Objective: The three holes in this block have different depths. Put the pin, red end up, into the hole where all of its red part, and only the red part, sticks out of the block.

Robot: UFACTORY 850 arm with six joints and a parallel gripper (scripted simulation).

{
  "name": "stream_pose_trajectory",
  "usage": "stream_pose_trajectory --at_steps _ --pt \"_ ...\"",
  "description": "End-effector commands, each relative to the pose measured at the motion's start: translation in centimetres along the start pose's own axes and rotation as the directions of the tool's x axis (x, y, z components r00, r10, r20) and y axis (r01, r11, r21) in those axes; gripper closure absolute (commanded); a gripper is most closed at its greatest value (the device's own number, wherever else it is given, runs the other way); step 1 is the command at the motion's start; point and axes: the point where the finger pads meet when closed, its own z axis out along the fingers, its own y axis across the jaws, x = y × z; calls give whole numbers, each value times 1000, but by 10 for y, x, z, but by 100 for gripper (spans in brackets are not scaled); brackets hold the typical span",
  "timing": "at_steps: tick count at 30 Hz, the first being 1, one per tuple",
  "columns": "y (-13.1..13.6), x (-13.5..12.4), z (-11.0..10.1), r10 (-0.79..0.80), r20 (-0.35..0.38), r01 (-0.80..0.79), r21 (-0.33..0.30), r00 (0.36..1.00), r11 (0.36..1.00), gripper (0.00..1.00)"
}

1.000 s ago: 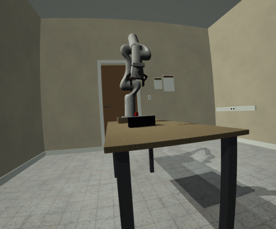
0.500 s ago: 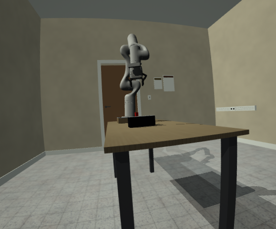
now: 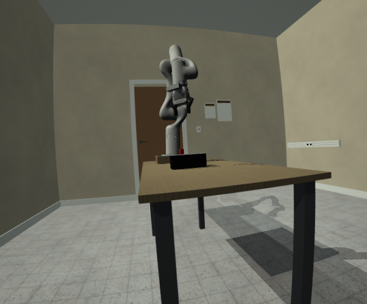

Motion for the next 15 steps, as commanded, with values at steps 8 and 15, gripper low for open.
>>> stream_pose_trajectory --at_steps 8,15 --pt "-1 0 -1 181 -16 -181 -8 983 983 0" --pt "0 0 -1 573 -9 -573 6 820 820 0"
